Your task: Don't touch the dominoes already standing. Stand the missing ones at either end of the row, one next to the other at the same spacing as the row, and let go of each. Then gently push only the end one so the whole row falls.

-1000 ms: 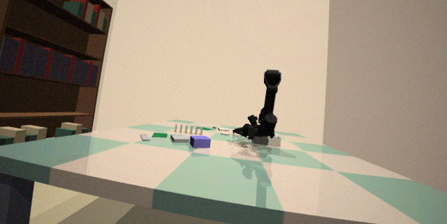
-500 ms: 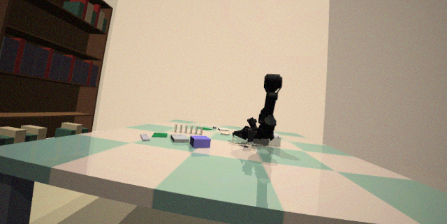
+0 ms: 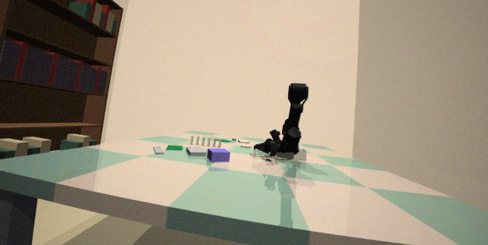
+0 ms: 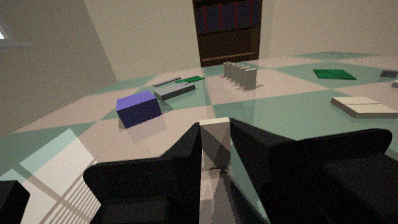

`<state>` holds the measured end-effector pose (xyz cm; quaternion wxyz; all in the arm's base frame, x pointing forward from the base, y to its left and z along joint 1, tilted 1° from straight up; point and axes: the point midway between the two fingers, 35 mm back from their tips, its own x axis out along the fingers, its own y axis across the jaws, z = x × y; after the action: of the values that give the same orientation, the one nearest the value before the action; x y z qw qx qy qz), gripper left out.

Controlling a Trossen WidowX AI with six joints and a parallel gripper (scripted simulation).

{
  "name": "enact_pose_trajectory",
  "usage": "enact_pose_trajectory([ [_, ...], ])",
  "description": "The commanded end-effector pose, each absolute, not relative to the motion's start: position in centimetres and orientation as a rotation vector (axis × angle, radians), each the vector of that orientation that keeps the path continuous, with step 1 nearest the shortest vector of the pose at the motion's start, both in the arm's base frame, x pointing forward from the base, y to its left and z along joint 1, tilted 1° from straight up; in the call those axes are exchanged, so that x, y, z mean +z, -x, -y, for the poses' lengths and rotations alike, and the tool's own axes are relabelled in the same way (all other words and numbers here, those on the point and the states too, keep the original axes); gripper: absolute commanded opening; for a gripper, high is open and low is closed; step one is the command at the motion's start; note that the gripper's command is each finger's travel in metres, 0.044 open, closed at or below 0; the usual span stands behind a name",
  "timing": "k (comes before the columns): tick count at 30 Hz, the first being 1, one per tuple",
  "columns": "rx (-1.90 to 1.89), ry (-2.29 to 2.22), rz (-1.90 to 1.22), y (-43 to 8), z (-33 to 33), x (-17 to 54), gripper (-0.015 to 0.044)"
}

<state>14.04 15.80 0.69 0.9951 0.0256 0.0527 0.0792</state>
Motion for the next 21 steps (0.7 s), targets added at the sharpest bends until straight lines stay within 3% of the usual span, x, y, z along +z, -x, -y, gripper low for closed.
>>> enact_pose_trajectory([
  [1,0.161,-0.046,-0.108,-14.0,-15.8,0.6,0.0186],
  [11,0.161,-0.046,-0.108,-14.0,-15.8,0.6,0.044],
  [21,0.16,-0.05,-0.107,-14.0,-16.3,2.9,0.044],
])
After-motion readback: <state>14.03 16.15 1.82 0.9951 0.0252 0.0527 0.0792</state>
